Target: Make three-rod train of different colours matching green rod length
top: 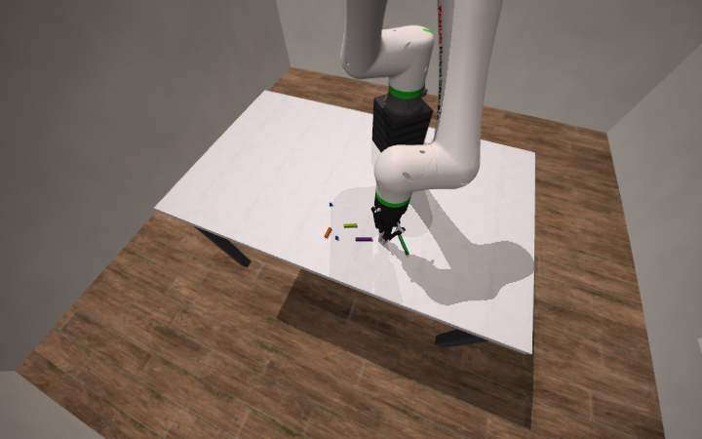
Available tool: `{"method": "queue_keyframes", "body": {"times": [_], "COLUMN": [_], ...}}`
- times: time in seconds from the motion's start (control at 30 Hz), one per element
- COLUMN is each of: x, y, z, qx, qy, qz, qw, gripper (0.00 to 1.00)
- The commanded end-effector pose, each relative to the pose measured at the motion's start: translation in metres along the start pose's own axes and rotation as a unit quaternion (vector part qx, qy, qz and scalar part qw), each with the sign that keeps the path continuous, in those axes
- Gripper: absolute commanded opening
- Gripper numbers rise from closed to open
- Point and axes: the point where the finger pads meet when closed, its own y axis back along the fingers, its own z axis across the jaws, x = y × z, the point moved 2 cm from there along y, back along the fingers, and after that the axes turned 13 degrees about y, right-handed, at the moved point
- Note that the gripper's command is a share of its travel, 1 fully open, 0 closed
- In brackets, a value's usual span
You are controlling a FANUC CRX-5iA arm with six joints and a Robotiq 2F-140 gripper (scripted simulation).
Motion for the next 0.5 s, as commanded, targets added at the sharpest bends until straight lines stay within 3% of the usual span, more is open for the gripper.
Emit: {"method": "queue_keyframes", "body": {"times": [0.0,0.47], "x": [0.0002,0.0002], "y": [0.0001,0.0060], "z": [0.0000,0.0000], "qx": [0.000,0.000], "qy": [0.000,0.000], "qz": [0.000,0.000], "qw": [1.000,1.000], "gripper": [0.03,0.03]}}
